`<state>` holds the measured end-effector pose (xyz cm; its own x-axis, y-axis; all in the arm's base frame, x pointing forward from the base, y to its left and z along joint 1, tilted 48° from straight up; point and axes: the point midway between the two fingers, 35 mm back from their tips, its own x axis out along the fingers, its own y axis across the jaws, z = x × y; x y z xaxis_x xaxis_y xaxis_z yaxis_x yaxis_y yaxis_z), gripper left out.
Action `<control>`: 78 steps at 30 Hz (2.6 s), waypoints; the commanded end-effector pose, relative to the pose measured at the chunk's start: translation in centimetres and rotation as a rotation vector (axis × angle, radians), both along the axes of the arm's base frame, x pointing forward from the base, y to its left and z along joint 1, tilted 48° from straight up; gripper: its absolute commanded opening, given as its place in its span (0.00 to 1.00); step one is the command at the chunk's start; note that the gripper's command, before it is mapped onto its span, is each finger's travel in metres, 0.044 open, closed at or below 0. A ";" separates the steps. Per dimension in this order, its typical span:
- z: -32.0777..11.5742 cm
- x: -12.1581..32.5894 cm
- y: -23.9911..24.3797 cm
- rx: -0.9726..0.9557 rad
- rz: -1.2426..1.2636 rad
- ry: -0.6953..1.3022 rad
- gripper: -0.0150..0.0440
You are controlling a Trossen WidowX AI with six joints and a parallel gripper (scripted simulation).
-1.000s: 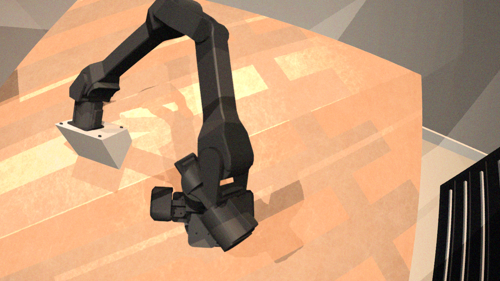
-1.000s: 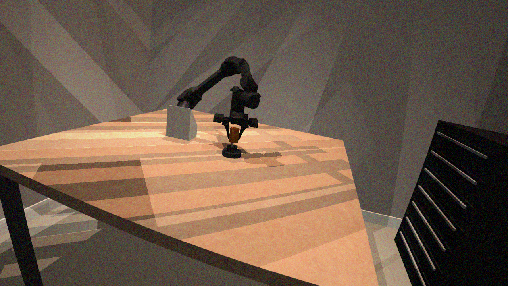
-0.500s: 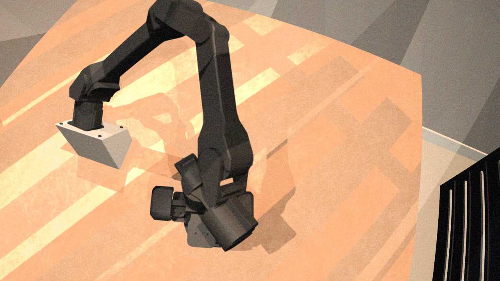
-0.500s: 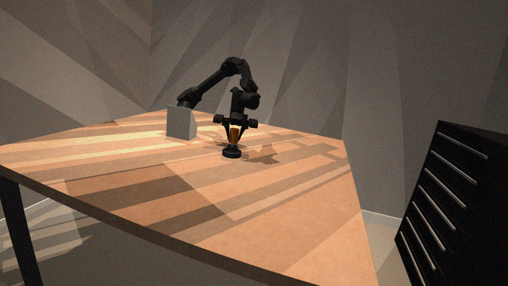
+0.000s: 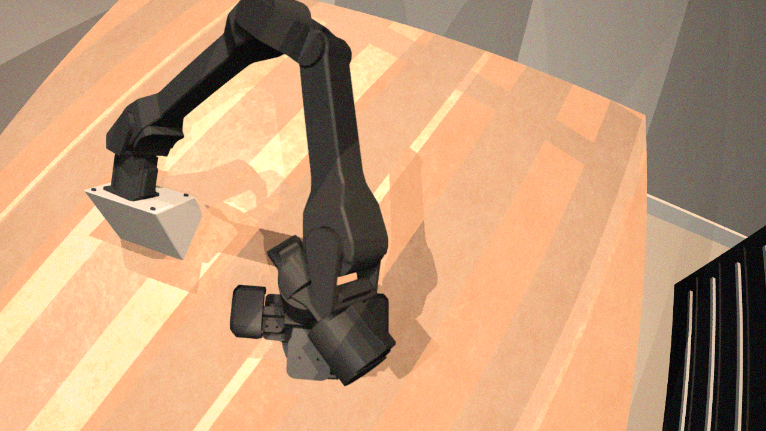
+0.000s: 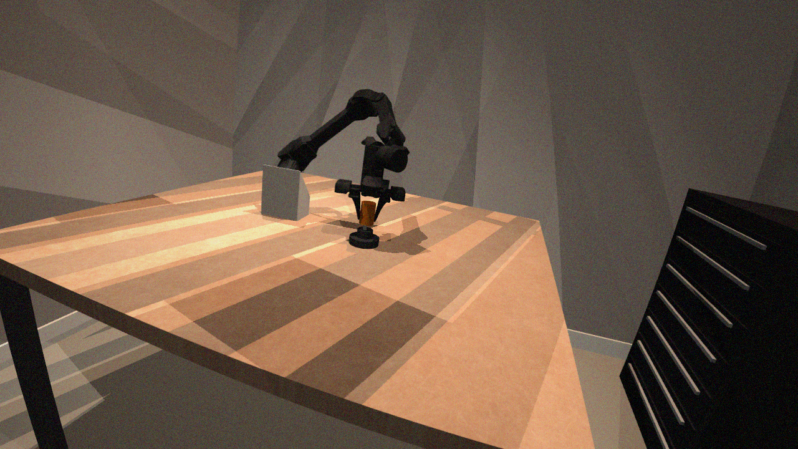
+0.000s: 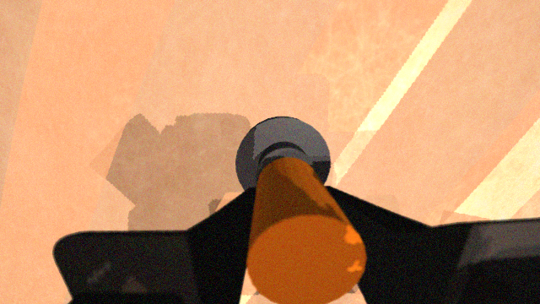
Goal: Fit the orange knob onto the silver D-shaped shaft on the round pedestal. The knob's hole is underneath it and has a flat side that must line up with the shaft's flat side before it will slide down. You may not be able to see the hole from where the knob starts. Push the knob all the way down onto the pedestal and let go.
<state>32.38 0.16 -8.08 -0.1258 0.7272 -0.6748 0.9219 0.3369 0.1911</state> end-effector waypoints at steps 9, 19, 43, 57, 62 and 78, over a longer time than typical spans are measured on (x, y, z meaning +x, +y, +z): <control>0.0 0.1 0.0 0.004 0.004 -0.011 0.25; 0.0 0.1 0.0 0.006 0.020 -0.028 0.25; -0.1 0.0 0.0 -0.005 -0.041 0.038 0.25; -0.2 -0.2 0.1 -0.001 -0.021 0.016 0.25; -0.2 -0.3 0.1 -0.001 -0.021 0.016 0.25; -0.5 -0.4 0.3 -0.011 -0.074 0.074 0.25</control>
